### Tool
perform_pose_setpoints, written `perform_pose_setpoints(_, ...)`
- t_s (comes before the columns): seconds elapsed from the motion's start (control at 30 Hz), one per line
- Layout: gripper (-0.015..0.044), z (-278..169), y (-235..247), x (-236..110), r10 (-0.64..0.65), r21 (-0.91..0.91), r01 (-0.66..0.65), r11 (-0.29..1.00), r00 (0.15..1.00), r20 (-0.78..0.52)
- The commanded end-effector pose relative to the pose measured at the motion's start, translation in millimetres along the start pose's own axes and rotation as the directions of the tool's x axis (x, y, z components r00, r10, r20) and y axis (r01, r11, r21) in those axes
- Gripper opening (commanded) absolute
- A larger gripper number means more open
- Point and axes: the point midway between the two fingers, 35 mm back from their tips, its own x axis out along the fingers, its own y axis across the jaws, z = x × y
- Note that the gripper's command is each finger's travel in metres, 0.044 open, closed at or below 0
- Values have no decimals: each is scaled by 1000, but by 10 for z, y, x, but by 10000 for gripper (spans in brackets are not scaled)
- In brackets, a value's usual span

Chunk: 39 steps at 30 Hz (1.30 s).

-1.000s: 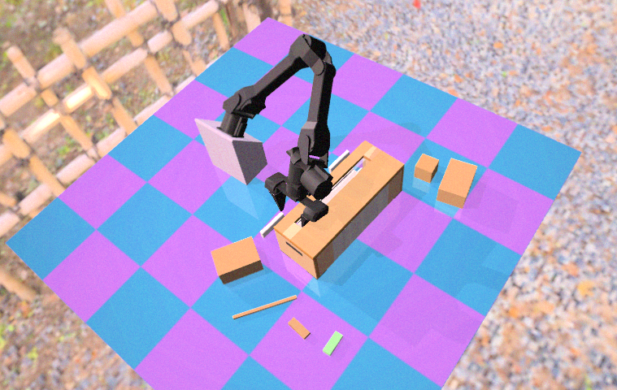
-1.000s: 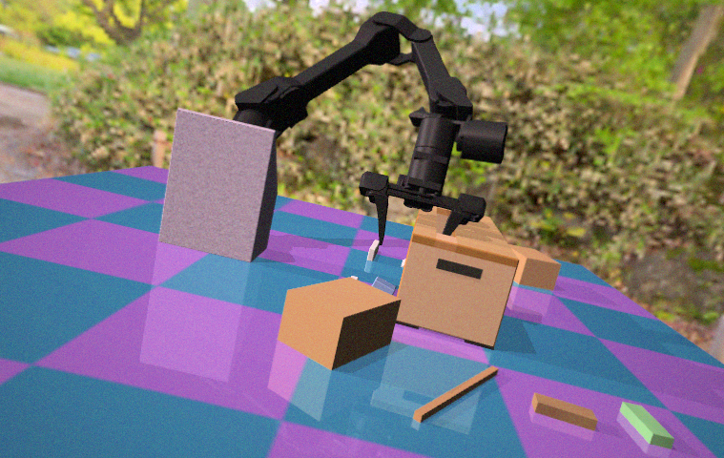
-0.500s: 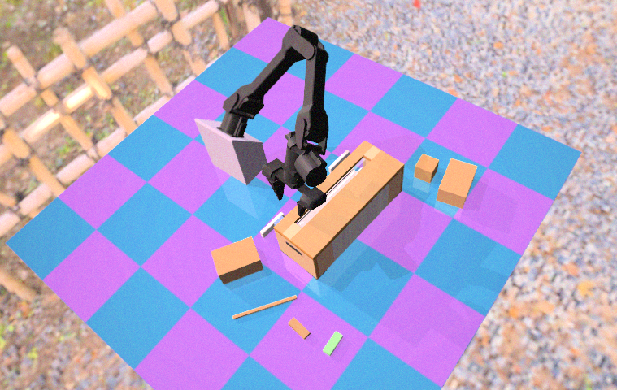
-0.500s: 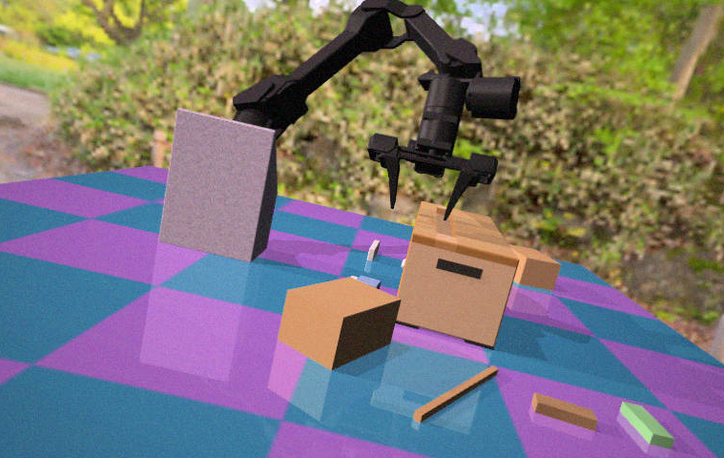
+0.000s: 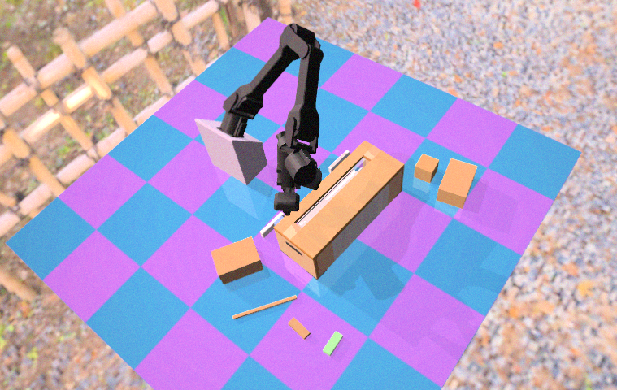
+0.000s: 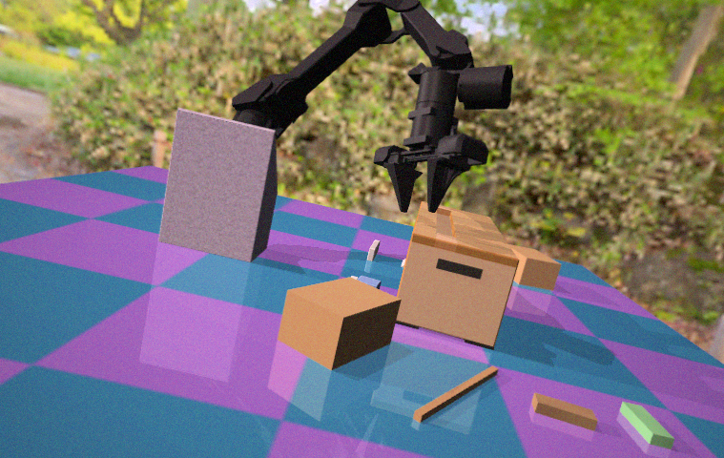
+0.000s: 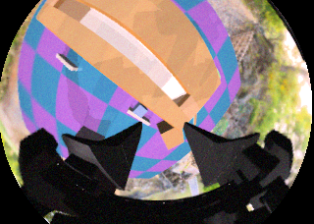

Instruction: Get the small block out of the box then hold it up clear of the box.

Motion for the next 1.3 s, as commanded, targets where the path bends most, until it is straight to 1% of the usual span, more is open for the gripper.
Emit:
perform_pose_setpoints(0.0, 285, -121, 2, -26, 2, 783, -91, 615, 993, 114)
perform_pose_setpoints(0.13, 285, -157, 9, -29, 2, 897, -129, 423, 990, 142)
perform_pose_setpoints(0.3, 285, -192, 18, -34, 2, 973, -168, 157, 985, 170)
perform_pose_setpoints(0.43, 285, -225, 27, -39, 2, 978, -196, -67, 980, 197)
perform_pose_setpoints(0.57, 285, -251, 35, -43, 0, 935, -209, -286, 976, 219)
perform_pose_setpoints(0.73, 285, -289, 48, -50, -2, 814, -212, -540, 968, 251)
perform_pose_setpoints(0.93, 285, -325, 62, -58, -6, 591, -179, -786, 959, 283)
perform_pose_setpoints(1.1, 285, -358, 76, -66, -11, 357, -128, -925, 950, 313)
perform_pose_setpoints(1.27, 285, -385, 89, -74, -15, 101, -53, -993, 941, 339)
